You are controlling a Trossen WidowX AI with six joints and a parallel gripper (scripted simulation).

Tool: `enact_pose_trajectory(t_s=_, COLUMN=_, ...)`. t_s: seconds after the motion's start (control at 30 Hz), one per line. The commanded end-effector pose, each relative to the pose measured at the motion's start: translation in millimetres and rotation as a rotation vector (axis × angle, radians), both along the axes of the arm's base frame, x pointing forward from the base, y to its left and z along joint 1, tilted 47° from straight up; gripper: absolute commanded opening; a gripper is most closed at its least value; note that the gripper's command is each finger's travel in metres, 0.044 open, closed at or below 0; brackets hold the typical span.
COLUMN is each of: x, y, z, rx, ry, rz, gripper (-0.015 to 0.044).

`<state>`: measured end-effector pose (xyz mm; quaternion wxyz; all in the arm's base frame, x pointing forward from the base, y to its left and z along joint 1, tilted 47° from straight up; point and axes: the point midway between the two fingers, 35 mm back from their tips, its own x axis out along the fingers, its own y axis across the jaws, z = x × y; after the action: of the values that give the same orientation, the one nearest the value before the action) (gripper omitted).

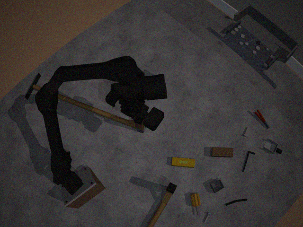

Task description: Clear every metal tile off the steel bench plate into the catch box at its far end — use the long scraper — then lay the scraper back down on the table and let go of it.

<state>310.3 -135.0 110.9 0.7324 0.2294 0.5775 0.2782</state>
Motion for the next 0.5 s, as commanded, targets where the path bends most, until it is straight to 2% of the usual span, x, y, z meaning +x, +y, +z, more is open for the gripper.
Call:
enact_pose_trajectory(t_s=0.0, x=0, y=18, z=14, rx=0.002, ry=-0.038, rz=0.038, gripper=0.0000)
enact_pose_trajectory(t_s=0.47, x=-4, y=70, z=49, rx=0.002, ry=-0.144, rz=0.151, gripper=0.0000)
